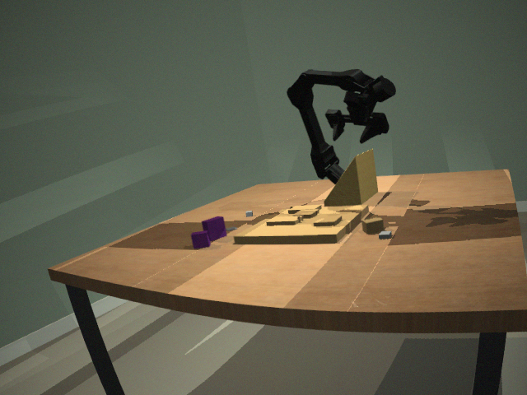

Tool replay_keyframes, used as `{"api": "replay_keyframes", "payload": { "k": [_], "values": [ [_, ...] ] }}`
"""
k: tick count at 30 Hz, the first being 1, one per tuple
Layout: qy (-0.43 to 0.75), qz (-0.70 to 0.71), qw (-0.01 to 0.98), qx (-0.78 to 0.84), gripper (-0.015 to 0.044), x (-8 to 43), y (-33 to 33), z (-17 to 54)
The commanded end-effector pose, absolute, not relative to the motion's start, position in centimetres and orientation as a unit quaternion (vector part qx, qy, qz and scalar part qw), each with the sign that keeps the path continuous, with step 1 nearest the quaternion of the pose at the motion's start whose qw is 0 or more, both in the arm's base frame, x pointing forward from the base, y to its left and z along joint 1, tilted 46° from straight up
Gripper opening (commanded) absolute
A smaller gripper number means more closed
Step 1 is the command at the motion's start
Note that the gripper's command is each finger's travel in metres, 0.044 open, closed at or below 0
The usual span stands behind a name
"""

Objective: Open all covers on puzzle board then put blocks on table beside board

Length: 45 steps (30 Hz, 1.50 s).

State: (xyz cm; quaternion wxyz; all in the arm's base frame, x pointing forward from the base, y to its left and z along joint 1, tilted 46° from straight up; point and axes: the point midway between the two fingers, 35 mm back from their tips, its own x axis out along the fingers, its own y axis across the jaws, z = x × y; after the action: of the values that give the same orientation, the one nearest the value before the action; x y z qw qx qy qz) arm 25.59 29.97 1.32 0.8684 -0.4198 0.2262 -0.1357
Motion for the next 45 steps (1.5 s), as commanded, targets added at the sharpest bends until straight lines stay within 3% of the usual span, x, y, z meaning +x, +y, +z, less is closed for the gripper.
{"api": "replay_keyframes", "payload": {
  "k": [1,15,32,45],
  "values": [
    [0.228,-0.136,0.868,-0.42,0.0374,25.6,29.9,1.3],
    [0.393,-0.183,0.796,-0.422,0.0006,29.2,24.1,-0.6],
    [0.618,-0.206,0.677,-0.343,0.0,31.5,16.1,-2.6],
    [0.626,-0.206,0.672,-0.337,0.0,31.5,15.9,-2.7]
  ]
}}
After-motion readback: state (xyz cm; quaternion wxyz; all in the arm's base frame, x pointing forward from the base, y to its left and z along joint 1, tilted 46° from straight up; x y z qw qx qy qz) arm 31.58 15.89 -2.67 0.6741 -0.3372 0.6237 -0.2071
